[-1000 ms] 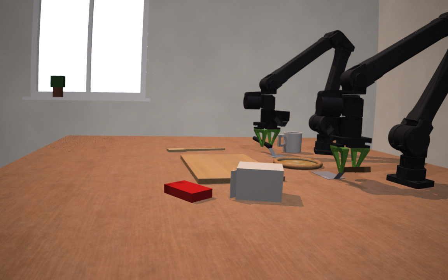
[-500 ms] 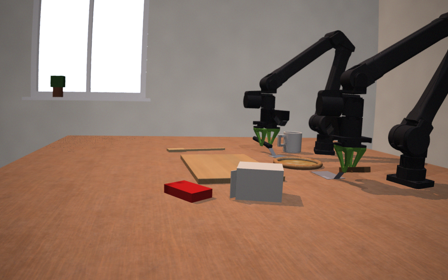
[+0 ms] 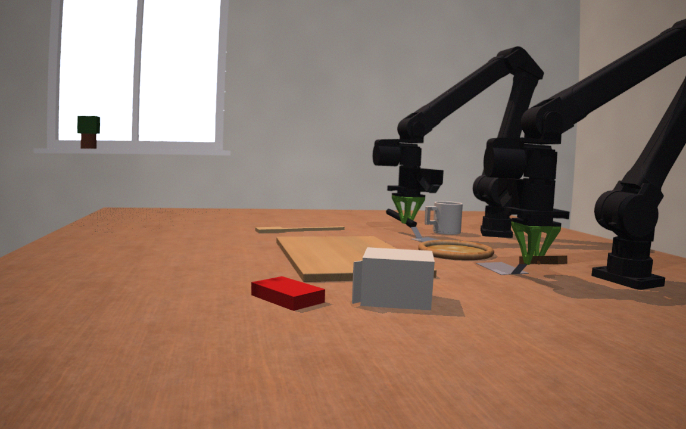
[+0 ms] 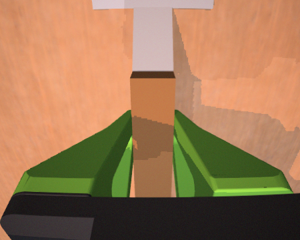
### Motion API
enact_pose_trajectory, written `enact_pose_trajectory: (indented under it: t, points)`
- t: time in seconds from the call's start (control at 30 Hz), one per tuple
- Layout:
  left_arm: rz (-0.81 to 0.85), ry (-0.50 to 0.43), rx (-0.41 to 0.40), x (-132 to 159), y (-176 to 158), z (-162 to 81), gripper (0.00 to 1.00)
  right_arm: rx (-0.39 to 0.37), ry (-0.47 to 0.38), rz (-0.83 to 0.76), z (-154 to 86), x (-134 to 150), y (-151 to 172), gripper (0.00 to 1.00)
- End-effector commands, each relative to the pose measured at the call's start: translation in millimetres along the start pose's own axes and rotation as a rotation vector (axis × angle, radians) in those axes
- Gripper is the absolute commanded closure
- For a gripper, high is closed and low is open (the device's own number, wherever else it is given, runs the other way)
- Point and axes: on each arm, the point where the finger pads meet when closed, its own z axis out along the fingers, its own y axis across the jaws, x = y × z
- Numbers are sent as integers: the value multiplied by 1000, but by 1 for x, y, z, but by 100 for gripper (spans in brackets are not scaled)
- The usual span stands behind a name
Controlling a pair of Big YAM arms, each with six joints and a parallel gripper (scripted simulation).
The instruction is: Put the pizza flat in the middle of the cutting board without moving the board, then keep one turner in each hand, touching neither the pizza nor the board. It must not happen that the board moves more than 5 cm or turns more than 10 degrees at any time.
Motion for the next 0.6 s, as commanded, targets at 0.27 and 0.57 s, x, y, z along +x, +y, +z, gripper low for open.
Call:
enact_pose_trajectory:
  t: [0.27, 0.57]
  points:
    - [2, -14, -66, -6, 25, -30, 94, 51, 14, 5, -27, 5, -20, 94]
    - [11, -19, -77, -7, 26, -60, 94, 65, 12, 23, -57, 10, -23, 94]
